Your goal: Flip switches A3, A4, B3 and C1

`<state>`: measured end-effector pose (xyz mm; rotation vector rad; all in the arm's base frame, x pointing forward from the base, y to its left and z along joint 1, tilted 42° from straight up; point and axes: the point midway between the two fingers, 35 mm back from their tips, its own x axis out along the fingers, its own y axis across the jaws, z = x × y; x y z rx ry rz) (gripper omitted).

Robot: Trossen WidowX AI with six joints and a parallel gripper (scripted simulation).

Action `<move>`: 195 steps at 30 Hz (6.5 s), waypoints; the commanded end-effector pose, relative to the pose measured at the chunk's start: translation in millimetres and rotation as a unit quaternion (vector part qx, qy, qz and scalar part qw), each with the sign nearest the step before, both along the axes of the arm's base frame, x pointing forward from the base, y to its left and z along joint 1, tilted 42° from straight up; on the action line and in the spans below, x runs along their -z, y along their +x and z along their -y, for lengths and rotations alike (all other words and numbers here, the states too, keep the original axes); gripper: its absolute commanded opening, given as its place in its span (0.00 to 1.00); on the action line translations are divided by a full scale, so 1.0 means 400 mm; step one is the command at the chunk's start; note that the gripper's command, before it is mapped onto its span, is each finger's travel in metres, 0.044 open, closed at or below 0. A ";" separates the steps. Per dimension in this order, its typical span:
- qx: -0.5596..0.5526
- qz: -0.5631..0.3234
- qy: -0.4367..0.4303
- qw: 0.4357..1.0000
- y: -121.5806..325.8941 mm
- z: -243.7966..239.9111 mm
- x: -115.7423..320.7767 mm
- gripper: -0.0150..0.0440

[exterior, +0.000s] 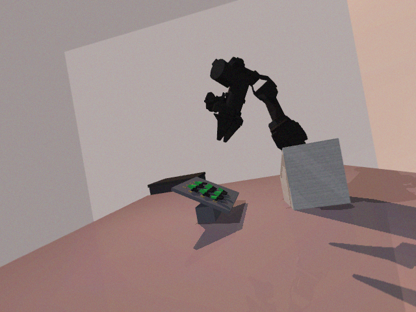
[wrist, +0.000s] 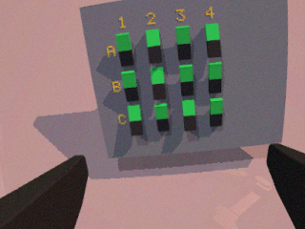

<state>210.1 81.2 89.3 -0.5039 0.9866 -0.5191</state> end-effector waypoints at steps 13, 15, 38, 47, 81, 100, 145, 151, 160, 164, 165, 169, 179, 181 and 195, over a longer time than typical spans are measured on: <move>-0.009 -0.009 -0.022 1.000 0.203 0.172 0.076 0.35; -0.009 -0.009 -0.022 1.000 0.203 0.172 0.076 0.26; 0.000 -0.017 -0.021 1.000 0.262 0.253 0.151 0.25; 0.000 -0.017 -0.021 1.000 0.272 0.268 0.165 0.25; 0.000 -0.017 -0.021 1.000 0.274 0.271 0.168 0.25; 0.000 -0.017 -0.021 1.000 0.277 0.275 0.172 0.25; -0.017 0.001 -0.026 1.000 0.189 0.298 0.102 0.25; -0.017 0.002 -0.027 0.999 0.199 0.314 0.116 0.25; -0.017 0.002 -0.027 0.999 0.212 0.332 0.134 0.25; -0.017 0.002 -0.027 0.999 0.215 0.336 0.138 0.25; -0.017 0.002 -0.027 0.999 0.215 0.336 0.138 0.25; -0.017 0.002 -0.027 0.999 0.215 0.336 0.138 0.25; -0.017 0.002 -0.027 0.999 0.215 0.336 0.138 0.25; -0.017 0.002 -0.027 0.999 0.215 0.336 0.138 0.25; -0.017 0.002 -0.027 0.999 0.216 0.337 0.139 0.25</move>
